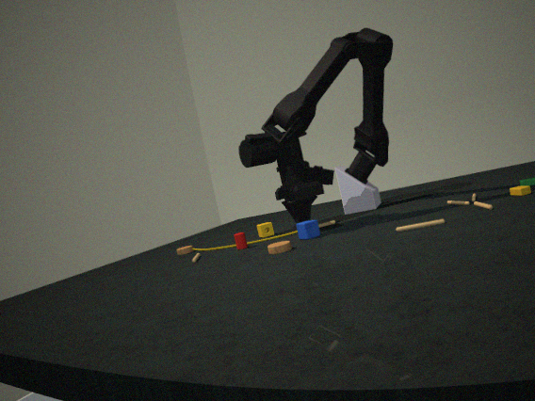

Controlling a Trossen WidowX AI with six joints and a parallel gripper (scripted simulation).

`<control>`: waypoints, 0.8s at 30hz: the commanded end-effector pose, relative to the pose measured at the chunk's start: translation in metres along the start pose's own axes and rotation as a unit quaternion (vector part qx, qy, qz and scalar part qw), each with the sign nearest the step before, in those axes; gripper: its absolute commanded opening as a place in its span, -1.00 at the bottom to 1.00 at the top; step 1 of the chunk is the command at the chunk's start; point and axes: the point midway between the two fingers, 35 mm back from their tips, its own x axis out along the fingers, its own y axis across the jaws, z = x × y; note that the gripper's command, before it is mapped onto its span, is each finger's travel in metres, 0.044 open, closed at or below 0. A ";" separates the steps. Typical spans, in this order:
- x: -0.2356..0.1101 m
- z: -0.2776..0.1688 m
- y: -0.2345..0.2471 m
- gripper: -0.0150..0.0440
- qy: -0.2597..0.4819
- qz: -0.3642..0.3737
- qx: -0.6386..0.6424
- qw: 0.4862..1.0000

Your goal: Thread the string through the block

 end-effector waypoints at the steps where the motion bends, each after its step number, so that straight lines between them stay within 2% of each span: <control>1: 0.000 0.000 0.000 -0.34 0.000 0.000 0.000 1.000; 3: 0.000 0.000 0.000 -0.49 0.000 0.000 0.000 1.000; 24: -0.016 -0.002 -0.001 -0.49 0.001 0.000 0.000 1.000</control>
